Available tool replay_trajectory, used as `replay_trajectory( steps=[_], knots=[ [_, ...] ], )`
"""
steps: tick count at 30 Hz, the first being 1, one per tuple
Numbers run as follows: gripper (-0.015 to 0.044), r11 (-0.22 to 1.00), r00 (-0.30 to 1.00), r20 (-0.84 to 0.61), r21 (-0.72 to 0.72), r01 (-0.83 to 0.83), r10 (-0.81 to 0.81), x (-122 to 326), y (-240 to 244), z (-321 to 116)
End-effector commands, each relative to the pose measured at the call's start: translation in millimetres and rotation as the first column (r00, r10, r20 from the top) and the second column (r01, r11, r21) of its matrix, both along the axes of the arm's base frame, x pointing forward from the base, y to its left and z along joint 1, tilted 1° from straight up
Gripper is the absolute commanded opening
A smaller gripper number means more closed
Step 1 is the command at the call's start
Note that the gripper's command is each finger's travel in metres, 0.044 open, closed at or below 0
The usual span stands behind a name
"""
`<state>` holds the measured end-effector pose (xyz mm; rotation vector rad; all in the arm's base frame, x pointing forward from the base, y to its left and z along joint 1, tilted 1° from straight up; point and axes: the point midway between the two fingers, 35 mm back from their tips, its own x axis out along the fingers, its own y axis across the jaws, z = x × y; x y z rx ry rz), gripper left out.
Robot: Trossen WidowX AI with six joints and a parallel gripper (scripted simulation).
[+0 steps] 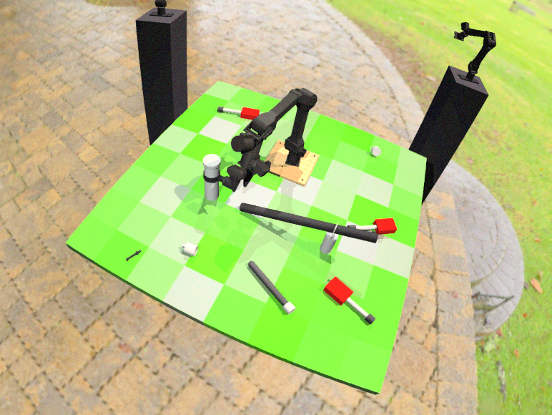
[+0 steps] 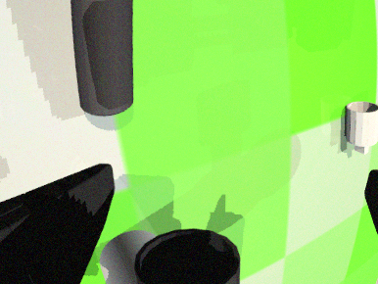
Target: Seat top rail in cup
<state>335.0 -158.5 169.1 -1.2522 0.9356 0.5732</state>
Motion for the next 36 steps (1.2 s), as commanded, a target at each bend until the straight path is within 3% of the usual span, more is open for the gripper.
replay_trajectory(
  steps=[1,5,10,15,18,36],
  knots=[
    [0.0440,0.982,0.987,0.015,0.111,0.156,-0.158,6,18,14],
    [0.0440,0.874,0.912,-0.007,0.285,0.394,-0.410,10,44,33],
    [0.0440,0.619,0.734,-0.098,0.470,0.629,-0.672,11,76,57],
    [0.0440,0.270,0.489,-0.246,0.591,0.760,-0.837,6,108,81],
    [0.0440,0.166,0.415,-0.293,0.610,0.775,-0.861,4,116,88],
    [0.0440,0.158,0.410,-0.297,0.611,0.775,-0.863,4,117,88]
  ],
)
